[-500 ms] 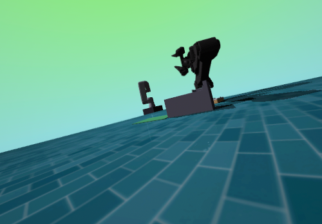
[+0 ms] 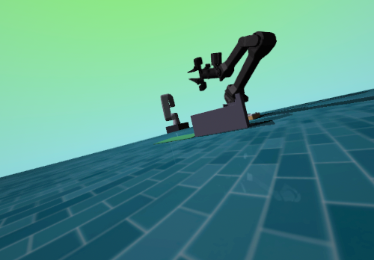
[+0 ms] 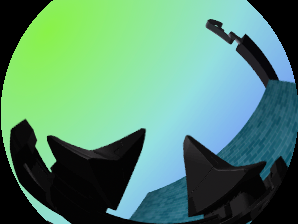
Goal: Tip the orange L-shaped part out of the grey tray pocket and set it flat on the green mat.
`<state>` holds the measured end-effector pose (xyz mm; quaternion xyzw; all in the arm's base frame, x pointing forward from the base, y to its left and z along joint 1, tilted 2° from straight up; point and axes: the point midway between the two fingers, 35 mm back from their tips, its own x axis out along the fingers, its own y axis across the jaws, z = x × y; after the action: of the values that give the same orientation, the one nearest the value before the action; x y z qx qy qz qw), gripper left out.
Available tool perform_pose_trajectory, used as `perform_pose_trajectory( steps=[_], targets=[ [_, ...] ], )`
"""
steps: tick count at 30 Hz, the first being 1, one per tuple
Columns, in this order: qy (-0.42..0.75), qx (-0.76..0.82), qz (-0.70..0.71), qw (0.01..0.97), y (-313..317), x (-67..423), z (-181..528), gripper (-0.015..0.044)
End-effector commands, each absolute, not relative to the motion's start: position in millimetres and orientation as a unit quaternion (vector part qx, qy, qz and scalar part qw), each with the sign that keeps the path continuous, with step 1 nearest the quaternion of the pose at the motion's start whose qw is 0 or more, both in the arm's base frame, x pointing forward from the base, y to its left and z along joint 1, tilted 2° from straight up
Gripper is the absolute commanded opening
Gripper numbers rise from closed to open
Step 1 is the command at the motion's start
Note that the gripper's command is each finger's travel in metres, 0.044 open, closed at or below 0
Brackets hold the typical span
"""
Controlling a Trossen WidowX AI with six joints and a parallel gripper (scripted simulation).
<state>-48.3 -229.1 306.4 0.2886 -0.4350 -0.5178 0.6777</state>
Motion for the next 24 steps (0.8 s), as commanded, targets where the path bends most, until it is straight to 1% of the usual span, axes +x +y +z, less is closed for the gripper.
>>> perform_pose_trajectory(
  steps=[1, 7, 12, 20, 24],
  targets=[
    [-0.394, 0.342, -0.503, 0.689, -252, -24, 301, 0.018],
    [-0.292, 0.426, -0.476, 0.712, -278, 35, 283, 0.018],
    [-0.179, 0.473, -0.449, 0.736, -281, 95, 264, 0.018],
    [0.026, 0.487, -0.388, 0.782, -249, 187, 231, 0.018],
    [0.14, 0.469, -0.347, 0.8, -216, 227, 214, 0.018]
  ],
)
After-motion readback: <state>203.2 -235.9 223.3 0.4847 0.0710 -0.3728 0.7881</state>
